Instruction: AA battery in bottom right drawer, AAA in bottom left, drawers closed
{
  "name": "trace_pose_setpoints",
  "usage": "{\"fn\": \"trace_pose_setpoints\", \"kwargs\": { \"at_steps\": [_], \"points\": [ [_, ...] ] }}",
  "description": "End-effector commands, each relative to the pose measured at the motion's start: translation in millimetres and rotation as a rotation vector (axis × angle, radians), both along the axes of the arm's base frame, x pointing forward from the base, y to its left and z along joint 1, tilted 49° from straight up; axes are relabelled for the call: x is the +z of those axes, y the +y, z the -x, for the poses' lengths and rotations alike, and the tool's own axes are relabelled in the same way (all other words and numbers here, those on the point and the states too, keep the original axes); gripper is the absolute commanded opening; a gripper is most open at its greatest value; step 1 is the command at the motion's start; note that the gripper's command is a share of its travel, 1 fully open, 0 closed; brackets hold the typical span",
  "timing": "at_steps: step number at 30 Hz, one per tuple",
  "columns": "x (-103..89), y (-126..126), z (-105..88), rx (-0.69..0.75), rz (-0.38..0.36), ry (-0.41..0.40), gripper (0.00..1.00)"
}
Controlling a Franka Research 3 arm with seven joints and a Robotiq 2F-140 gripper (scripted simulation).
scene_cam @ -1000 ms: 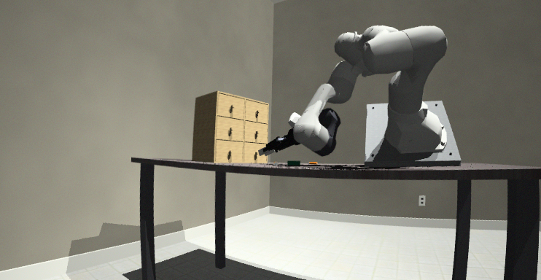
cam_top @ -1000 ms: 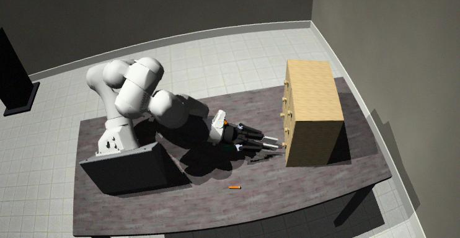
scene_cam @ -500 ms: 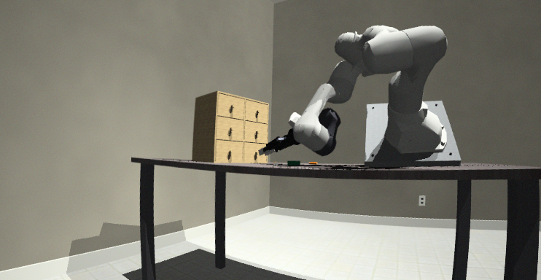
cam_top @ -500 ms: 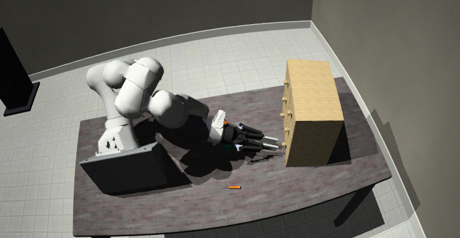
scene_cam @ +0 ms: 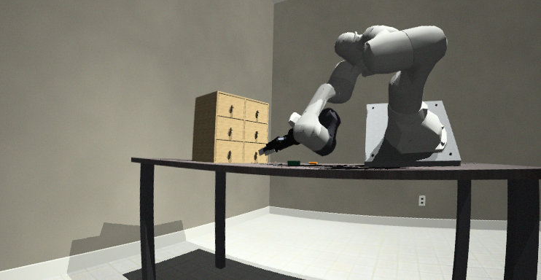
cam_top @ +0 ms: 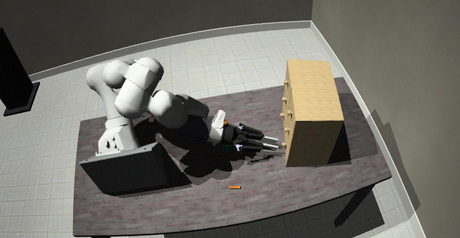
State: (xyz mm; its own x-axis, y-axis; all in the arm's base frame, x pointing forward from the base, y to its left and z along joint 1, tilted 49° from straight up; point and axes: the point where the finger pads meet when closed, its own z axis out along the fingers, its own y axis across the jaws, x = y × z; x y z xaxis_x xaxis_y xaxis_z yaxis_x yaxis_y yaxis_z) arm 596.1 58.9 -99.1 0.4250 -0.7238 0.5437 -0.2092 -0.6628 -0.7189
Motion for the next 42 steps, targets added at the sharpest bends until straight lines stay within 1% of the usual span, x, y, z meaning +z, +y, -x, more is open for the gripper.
{"fn": "trace_pose_setpoints", "kwargs": {
  "at_steps": [1,42],
  "points": [
    [1.3,-0.5,-1.0,-0.001,-0.003,-0.003,0.2],
    [1.6,1.5,-1.1,-0.001,-0.003,-0.003,0.2]
  ]
}}
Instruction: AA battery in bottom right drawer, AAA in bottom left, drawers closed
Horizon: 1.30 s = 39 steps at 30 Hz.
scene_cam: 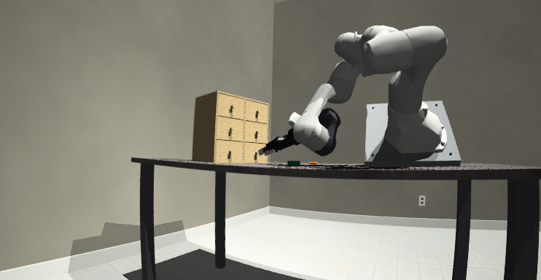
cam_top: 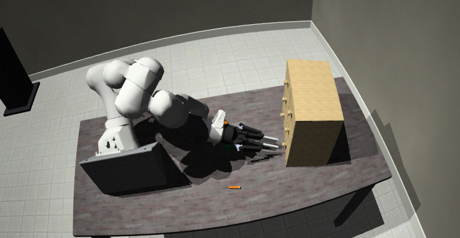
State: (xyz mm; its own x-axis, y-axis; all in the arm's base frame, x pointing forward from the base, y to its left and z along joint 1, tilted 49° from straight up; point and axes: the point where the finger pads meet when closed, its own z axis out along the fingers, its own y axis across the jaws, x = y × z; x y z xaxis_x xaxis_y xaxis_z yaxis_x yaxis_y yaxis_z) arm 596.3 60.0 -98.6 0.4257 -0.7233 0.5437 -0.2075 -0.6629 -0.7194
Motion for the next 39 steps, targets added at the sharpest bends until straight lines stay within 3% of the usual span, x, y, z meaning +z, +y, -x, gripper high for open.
{"fn": "trace_pose_setpoints", "kwargs": {
  "at_steps": [1,31,39],
  "points": [
    [1.1,0,-0.8,-0.003,-0.002,-0.002,0.2],
    [0.8,0,-2.1,-0.003,-0.002,-0.002,0.2],
    [-1.3,0,-11.3,-0.003,-0.002,-0.002,0.2]
  ]
}}
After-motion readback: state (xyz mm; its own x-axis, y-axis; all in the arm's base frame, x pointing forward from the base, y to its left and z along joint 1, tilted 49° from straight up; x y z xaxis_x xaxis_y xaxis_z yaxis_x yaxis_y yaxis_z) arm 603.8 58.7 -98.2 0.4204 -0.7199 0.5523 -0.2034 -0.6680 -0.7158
